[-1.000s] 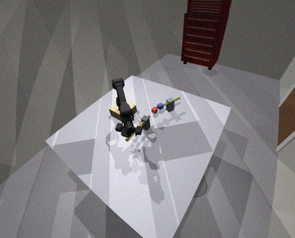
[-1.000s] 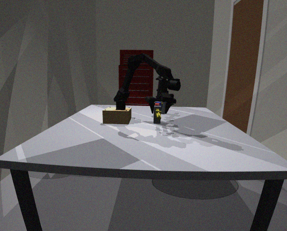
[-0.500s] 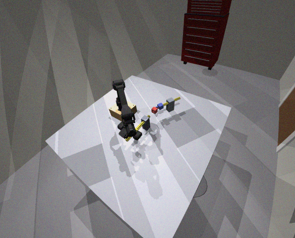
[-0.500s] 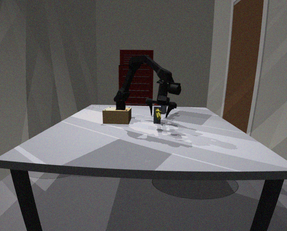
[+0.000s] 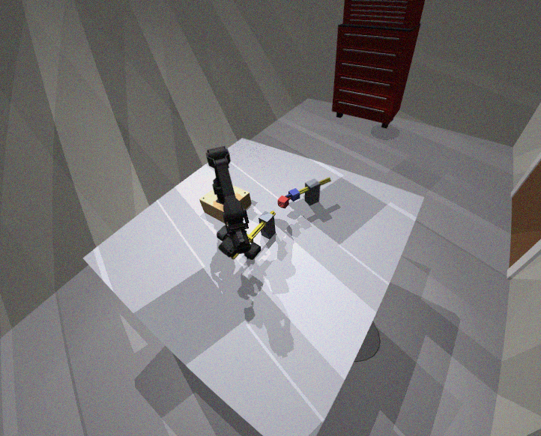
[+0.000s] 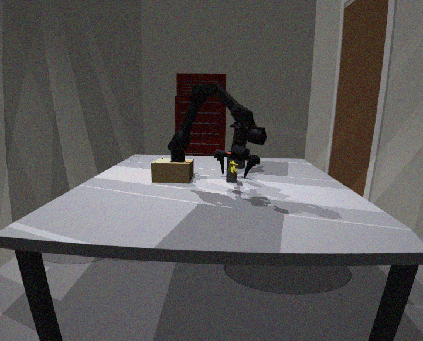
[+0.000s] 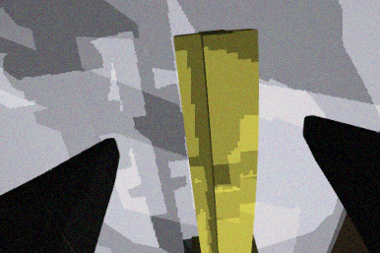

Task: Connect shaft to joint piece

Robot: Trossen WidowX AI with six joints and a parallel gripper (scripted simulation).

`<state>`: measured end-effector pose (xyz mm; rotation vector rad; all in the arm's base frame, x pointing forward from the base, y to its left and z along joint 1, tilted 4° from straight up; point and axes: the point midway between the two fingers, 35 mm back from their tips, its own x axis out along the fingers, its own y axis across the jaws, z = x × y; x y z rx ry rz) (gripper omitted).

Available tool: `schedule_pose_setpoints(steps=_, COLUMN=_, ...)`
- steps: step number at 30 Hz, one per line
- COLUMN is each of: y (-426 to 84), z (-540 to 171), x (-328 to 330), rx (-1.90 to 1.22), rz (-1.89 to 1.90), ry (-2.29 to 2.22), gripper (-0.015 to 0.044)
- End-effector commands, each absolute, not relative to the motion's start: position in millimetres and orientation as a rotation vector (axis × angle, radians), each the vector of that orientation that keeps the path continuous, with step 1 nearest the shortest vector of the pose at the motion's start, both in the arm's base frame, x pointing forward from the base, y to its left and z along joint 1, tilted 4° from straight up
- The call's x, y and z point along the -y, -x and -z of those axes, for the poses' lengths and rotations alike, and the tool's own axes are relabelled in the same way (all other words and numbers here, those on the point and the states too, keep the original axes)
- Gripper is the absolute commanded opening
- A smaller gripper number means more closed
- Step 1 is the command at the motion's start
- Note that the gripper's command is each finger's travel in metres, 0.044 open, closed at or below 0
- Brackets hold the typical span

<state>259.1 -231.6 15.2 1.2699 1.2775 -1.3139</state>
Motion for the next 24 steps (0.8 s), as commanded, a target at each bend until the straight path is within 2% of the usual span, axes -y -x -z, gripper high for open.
schedule_pose_setpoints(steps=1, y=-255.9, z=-6.7, x=229.5, rx=-1.284, rz=1.325, ry=-1.269, gripper=0.0440)
schedule_pose_setpoints(steps=4, y=-255.7, z=-4.3, x=229.2, rx=-1.284, rz=1.325, ry=-1.269, gripper=0.0440)
schedule_pose_setpoints(steps=17, y=-255.7, z=-4.3, x=229.2, rx=-1.284, rz=1.325, ry=-1.269, gripper=0.0102)
schedule_pose_setpoints(steps=24, y=-255.7, z=-4.3, x=229.2, rx=-1.284, rz=1.325, ry=-1.269, gripper=0.0102)
